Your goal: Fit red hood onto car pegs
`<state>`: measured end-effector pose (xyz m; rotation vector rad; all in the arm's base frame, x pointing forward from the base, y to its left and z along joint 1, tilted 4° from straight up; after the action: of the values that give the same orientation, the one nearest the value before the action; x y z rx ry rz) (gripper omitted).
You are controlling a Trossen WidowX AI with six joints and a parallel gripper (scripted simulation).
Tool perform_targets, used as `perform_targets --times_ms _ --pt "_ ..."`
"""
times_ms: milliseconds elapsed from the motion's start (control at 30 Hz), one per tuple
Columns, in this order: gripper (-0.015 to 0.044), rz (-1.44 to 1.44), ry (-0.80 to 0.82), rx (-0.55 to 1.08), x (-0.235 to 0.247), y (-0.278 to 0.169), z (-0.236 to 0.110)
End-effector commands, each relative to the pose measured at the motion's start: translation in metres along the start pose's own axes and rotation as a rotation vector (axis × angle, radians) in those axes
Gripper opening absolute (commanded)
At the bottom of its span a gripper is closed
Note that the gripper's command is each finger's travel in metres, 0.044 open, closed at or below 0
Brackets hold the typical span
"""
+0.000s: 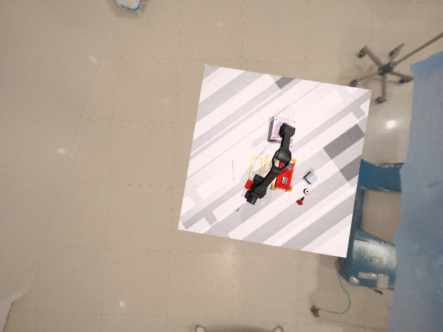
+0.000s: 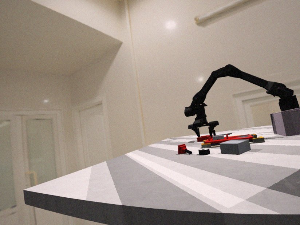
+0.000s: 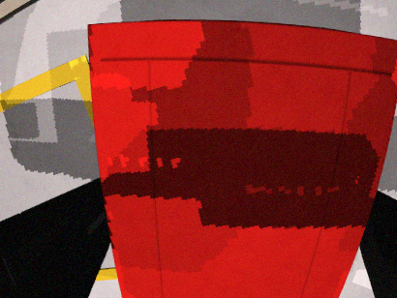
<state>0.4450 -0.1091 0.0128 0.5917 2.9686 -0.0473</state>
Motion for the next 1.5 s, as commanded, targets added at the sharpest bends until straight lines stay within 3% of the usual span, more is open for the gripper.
perform_targets --times_ms 0,167,533,1067,1467 --pt "0.0328 0.0 -0.001 0.0 0.0 0.0 0.0" --pt "0.0295 0.0 -0.001 0.0 0.0 0.0 0.0" --pt "0.0006 0.0 0.001 0.0 0.0 0.0 -0.023" --pt "0.0 0.0 0.0 0.0 -0.001 0.0 -0.091" --pt "0.0 0.107 0.01 -0.004 0.01 0.017 -0.094"
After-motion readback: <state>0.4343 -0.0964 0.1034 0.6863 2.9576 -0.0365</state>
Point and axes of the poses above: the point midway between the two fingers, 35 mm back from their tips, its own z axis out along the fingers, its own x axis across the jaws, y = z × x, the point moved 3 cm from there along -z, back along the fingers, and after that the axes turned 9 degrees about z, right-handed, at the moved point
